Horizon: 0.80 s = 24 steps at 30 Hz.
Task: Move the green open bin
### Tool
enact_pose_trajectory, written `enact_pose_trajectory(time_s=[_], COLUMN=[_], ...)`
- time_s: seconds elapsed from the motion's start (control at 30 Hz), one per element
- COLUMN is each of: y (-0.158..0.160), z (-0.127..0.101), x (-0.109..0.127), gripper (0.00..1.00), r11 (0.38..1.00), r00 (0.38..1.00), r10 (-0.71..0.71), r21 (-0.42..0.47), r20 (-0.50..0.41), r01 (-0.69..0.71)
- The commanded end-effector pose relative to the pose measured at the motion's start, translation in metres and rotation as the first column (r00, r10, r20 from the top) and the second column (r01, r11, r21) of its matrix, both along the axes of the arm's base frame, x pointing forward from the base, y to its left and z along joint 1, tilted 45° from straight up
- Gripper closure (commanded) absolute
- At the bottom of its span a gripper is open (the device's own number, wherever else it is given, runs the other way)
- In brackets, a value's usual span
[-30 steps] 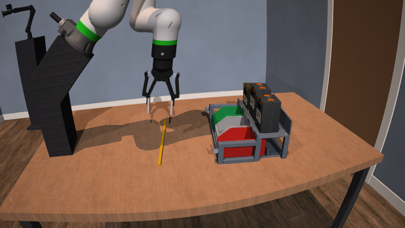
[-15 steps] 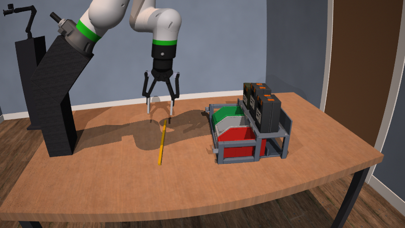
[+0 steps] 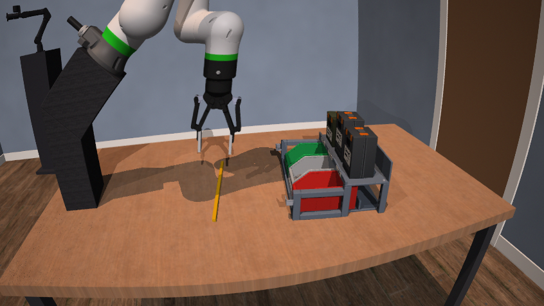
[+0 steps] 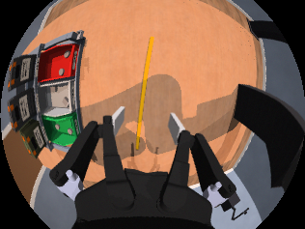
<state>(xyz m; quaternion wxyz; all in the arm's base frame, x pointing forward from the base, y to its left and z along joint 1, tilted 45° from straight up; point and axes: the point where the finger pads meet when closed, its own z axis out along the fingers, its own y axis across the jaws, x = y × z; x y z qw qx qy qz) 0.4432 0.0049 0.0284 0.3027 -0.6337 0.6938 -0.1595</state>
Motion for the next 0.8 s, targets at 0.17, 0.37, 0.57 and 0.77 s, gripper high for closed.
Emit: enact_pose_trajectory(time_s=[0.17,0.37,0.57,0.77], y=[0.0005,0.0004,0.0005,0.0005], z=[-0.0006,-0.0005,-0.0006,-0.0006], x=[-0.0001,-0.0001,-0.0001,-0.0001], gripper=[0.43,0.43,0.43,0.43], r11=[0.996,0.998,0.996,0.996], r00=[0.994,0.996,0.994,0.994], r10=[-0.062,-0.05,-0.062,-0.062], r21=[-0.054,-0.044,-0.054,-0.054], r20=[0.09,0.072,0.09,0.09], r01=[0.068,0.054,0.068,0.068])
